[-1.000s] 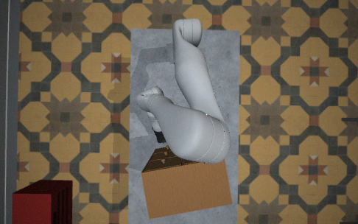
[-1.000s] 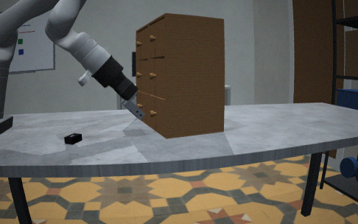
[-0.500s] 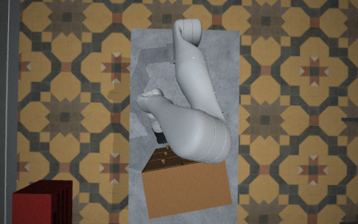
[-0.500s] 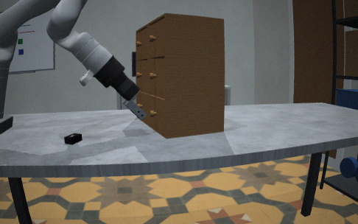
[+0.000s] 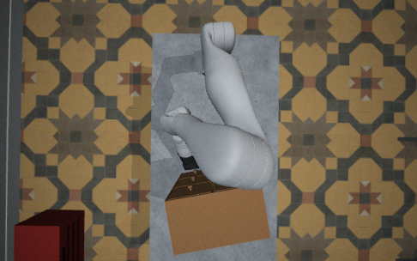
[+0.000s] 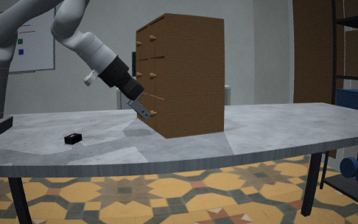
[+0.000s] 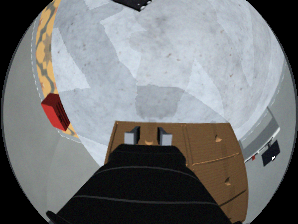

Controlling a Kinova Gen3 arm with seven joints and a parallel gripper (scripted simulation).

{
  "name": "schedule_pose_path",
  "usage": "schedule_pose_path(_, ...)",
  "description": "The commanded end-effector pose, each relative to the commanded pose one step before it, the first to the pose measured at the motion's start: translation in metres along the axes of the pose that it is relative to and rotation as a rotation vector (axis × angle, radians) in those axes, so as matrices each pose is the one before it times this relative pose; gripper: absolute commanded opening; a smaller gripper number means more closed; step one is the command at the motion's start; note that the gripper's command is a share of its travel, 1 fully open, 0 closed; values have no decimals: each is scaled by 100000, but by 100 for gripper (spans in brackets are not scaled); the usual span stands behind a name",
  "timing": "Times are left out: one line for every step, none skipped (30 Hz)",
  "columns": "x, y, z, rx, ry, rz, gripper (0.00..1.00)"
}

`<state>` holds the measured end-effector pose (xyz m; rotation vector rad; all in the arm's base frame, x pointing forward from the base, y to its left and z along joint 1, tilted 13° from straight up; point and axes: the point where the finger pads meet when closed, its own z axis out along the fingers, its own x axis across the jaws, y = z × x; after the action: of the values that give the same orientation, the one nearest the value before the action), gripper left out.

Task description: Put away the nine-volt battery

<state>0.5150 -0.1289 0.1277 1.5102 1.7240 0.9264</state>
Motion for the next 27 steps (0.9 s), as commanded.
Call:
schedule_pose_path(137, 473, 236, -499, 316, -442, 67)
schedule_pose_path(0, 76, 75, -1, -1, 1, 67)
schedule_pose_path(0, 0, 0, 0, 0, 0, 67)
schedule_pose_path(0, 0, 0, 0, 0, 0, 67)
schedule_pose_path(0, 74, 75, 0, 0, 0, 67)
schedule_pose_path(0, 73, 73, 1, 0, 0, 67)
schedule_pose_path(0, 71, 71, 0, 0, 0, 67)
schedule_pose_path(0, 69, 69, -1, 0, 1, 67)
schedule_pose_path(0, 67, 66, 0, 0, 0, 67)
schedule_pose_path(0, 63, 64, 1, 0, -1, 67)
schedule_pose_path(0, 61, 61, 0, 0, 0, 67)
schedule_pose_path(0, 58, 57, 0, 0, 0, 67)
schedule_pose_path(0, 54, 54, 0, 0, 0, 67)
schedule_pose_path(0, 51, 50, -1, 0, 1, 67)
schedule_pose_path(0, 46, 47, 1, 0, -1, 67)
schedule_pose_path(0, 42, 43, 0, 0, 0, 67)
schedule_pose_path(0, 39, 39, 0, 0, 0, 67)
schedule_pose_path(0, 35, 35, 0, 0, 0, 67)
schedule_pose_path(0, 31, 31, 0, 0, 0, 67)
schedule_pose_path(0, 0, 0, 0, 0, 0, 67)
schedule_pose_path(0, 0, 0, 0, 0, 0, 67)
schedule_pose_path(0, 27, 27, 0, 0, 0, 67)
schedule_pose_path(0, 23, 23, 0, 0, 0, 67)
schedule_pose_path(0, 19, 19, 0, 0, 0, 67)
schedule_pose_path(0, 15, 15, 0, 0, 0, 67)
schedule_pose_path(0, 12, 12, 0, 0, 0, 67)
schedule_pose_path(0, 9, 9, 0, 0, 0, 67)
